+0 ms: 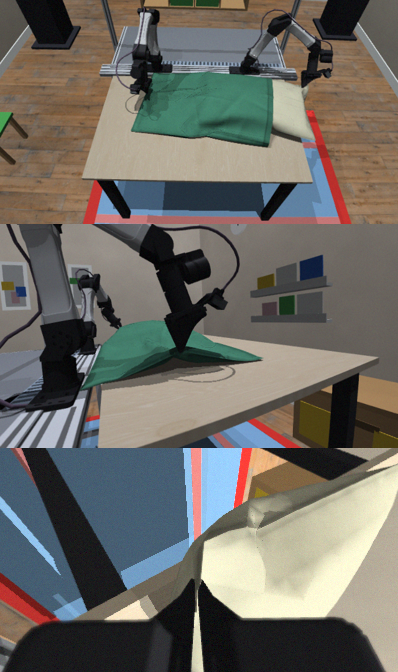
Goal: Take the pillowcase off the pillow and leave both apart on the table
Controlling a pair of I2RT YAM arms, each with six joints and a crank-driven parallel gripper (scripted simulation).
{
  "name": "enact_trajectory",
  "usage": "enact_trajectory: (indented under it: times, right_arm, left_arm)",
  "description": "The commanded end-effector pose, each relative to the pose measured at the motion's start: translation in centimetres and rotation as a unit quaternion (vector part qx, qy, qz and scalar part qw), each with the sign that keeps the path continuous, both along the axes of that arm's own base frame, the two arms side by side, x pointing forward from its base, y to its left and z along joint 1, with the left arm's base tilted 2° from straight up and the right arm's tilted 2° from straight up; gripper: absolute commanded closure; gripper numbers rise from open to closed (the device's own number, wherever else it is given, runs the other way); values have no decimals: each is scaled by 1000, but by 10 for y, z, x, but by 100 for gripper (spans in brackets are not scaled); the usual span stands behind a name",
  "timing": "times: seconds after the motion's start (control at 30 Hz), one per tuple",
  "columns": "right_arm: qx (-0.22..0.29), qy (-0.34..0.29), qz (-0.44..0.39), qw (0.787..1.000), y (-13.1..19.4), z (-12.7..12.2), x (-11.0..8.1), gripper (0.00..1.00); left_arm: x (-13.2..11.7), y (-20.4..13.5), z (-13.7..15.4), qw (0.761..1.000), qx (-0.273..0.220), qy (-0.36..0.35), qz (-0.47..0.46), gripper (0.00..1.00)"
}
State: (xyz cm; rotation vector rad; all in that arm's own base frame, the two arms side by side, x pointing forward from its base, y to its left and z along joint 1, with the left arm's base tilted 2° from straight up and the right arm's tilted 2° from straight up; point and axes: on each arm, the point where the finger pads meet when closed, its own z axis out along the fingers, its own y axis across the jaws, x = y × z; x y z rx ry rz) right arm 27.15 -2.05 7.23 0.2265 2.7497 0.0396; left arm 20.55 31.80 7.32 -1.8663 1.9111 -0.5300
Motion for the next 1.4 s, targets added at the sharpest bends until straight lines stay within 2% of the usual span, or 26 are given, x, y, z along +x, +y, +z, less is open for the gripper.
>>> enact_trajectory:
  times: [0.0,0.37,0.4,0.7,0.8,0.87,1.2,1.37]
  right_arm:
    - [1,-6,1,1000,2,9,-2,99]
    - [1,-6,1,1000,2,9,-2,99]
    - [0,-18,1,1000,1,19,4,99]
    - [-1,-14,1,1000,2,39,1,99]
    - [0,-2,1,1000,2,36,-1,99]
    - [-2,-16,-1,1000,1,47,0,99]
    - [-4,-14,-5,1000,-2,72,-3,99]
    - [-2,-3,-3,1000,-1,73,-4,99]
  left_arm:
    - [6,0,-1,1000,15,-5,-14,99]
    - [6,0,-1,1000,15,-5,-14,99]
    - [6,0,-1,1000,15,-5,-14,99]
    - [6,0,-1,1000,15,-5,-14,99]
    - [6,0,-1,1000,15,-5,-14,99]
    - [6,0,-1,1000,15,-5,-14,99]
    - [6,0,-1,1000,15,-5,-14,99]
    - [6,0,-1,1000,15,-5,-14,99]
